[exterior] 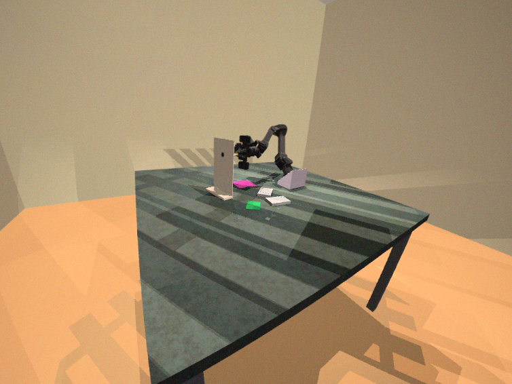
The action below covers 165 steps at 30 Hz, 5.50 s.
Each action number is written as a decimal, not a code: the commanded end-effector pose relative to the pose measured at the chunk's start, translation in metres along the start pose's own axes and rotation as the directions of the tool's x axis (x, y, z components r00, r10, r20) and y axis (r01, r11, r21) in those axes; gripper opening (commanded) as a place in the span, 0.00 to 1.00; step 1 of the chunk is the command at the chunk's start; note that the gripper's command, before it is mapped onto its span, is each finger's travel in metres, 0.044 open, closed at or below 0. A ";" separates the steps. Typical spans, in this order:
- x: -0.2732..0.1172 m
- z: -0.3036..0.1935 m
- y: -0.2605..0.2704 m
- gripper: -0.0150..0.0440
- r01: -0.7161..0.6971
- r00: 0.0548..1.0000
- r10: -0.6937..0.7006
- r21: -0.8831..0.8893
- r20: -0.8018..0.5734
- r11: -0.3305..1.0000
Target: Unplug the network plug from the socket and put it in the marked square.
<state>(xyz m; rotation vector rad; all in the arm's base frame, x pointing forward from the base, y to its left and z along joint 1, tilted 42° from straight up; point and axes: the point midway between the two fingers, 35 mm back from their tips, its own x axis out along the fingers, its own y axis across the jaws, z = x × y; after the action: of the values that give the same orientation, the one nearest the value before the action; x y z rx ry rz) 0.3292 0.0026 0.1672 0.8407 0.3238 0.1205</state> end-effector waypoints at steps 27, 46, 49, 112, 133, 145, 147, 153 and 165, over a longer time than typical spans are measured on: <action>-0.021 -0.011 0.057 0.25 0.015 1.000 -0.015 0.013 0.002 1.000; -0.029 -0.008 -0.024 0.25 0.399 0.871 -0.470 0.351 0.144 0.847; -0.034 -0.007 -0.035 0.25 0.437 0.829 -0.532 0.396 0.170 0.808; -0.096 0.009 -0.130 0.25 0.503 0.353 -0.823 0.651 0.445 0.568; -0.100 0.010 -0.151 0.25 0.503 0.354 -0.818 0.645 0.454 0.576; -0.100 0.011 -0.155 0.25 0.503 0.354 -0.818 0.645 0.454 0.576; -0.101 0.011 -0.156 0.25 0.503 0.353 -0.818 0.645 0.454 0.575; -0.100 0.011 -0.156 0.25 0.500 0.353 -0.817 0.646 0.456 0.577; -0.100 0.011 -0.156 0.52 0.500 0.353 -0.817 0.646 0.456 0.577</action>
<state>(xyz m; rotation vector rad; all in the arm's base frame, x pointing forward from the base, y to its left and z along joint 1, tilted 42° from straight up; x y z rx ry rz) 0.2346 -0.1319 0.0810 1.0260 -0.1043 -1.1390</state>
